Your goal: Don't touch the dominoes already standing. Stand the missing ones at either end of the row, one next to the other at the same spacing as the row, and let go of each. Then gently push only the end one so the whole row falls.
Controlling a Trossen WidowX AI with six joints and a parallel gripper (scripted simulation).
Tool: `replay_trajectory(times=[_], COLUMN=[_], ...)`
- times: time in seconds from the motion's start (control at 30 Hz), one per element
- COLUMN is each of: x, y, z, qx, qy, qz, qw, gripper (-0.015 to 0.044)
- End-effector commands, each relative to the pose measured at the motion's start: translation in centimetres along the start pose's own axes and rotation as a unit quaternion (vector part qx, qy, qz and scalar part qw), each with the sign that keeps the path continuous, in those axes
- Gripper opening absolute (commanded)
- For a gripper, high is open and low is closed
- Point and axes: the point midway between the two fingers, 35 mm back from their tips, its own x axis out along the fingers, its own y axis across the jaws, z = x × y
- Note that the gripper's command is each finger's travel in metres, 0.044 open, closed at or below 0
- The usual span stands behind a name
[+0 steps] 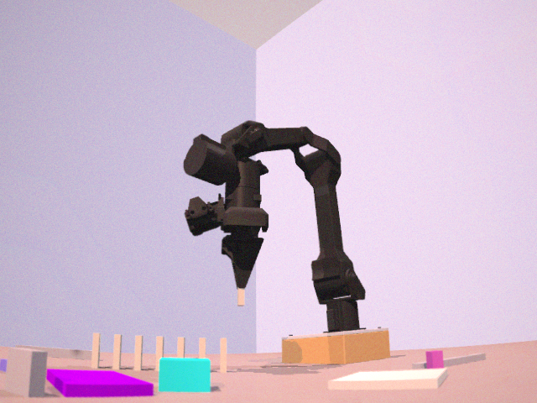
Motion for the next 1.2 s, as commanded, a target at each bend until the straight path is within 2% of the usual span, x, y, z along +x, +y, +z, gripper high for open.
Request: replay_trajectory(times=[0.0, 0.47, 0.93, 1.17], x=[2.3, 9.2, 9.5, 9.5], y=[0.1, -0.5, -0.5, -0.5], z=[0.0, -0.6, -0.7, -0.7], qx=[0.002, 0.002, 0.002, 0.002], qy=[0.002, 0.002, 0.002, 0.002], qz=[0.0, 0.0, 0.0, 0.0], qw=[1.0, 1.0, 1.0, 1.0], gripper=[0.0107, 0.0107, 0.0107, 0.0291])
